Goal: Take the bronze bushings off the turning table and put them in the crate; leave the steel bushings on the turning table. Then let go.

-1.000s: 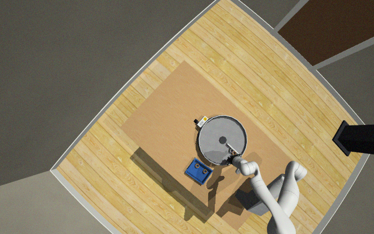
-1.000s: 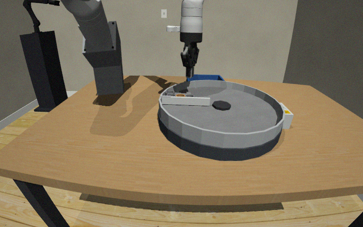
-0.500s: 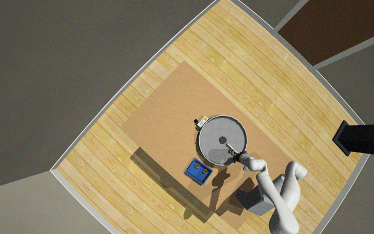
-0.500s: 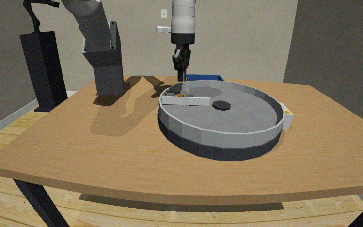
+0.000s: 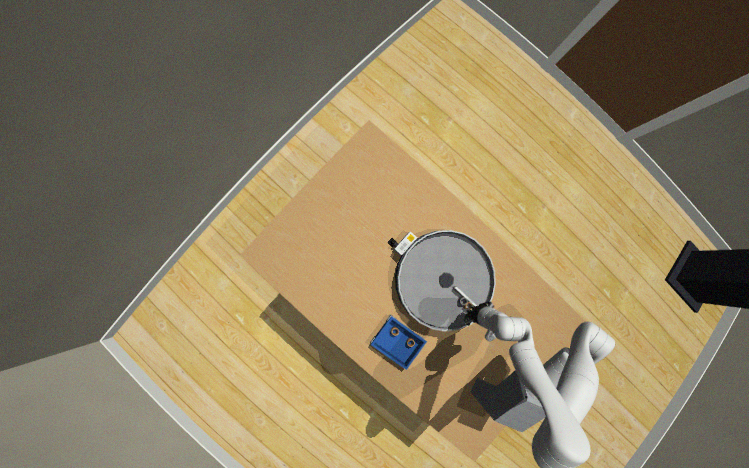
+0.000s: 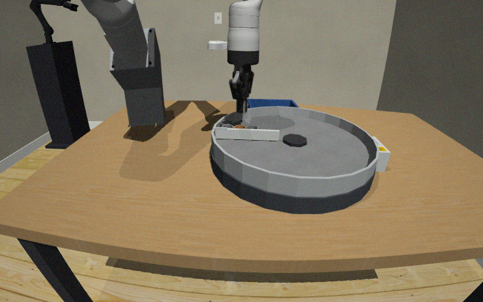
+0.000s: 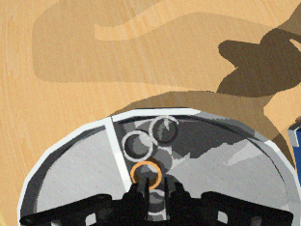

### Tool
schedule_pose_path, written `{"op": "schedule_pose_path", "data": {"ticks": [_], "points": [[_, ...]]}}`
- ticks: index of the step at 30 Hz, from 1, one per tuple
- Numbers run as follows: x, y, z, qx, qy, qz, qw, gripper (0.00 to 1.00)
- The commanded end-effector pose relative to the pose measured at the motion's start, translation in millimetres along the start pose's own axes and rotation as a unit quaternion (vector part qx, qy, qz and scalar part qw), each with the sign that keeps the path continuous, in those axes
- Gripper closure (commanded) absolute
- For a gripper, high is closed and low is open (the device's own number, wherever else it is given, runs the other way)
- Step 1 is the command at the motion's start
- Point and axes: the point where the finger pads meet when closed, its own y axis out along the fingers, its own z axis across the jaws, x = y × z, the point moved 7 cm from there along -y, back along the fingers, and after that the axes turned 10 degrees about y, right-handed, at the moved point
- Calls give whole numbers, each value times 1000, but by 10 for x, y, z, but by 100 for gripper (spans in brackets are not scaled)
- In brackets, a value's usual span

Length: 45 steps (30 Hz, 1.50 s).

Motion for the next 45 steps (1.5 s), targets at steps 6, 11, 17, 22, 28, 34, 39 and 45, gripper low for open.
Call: {"op": "schedule_pose_path", "data": {"ticks": [6, 11, 17, 22, 28, 34, 39, 45], "points": [[1, 85, 1, 0, 0, 0, 1000, 86], [1, 143, 2, 1, 0, 0, 1000, 86], [1, 143, 2, 1, 0, 0, 1000, 86], [0, 200, 3, 1, 0, 0, 1000, 86], [0, 287, 4, 1, 0, 0, 1000, 86], [0, 287, 4, 1, 0, 0, 1000, 86], [0, 310, 5, 1, 0, 0, 1000, 86], [0, 347, 4, 1, 0, 0, 1000, 86]]}}
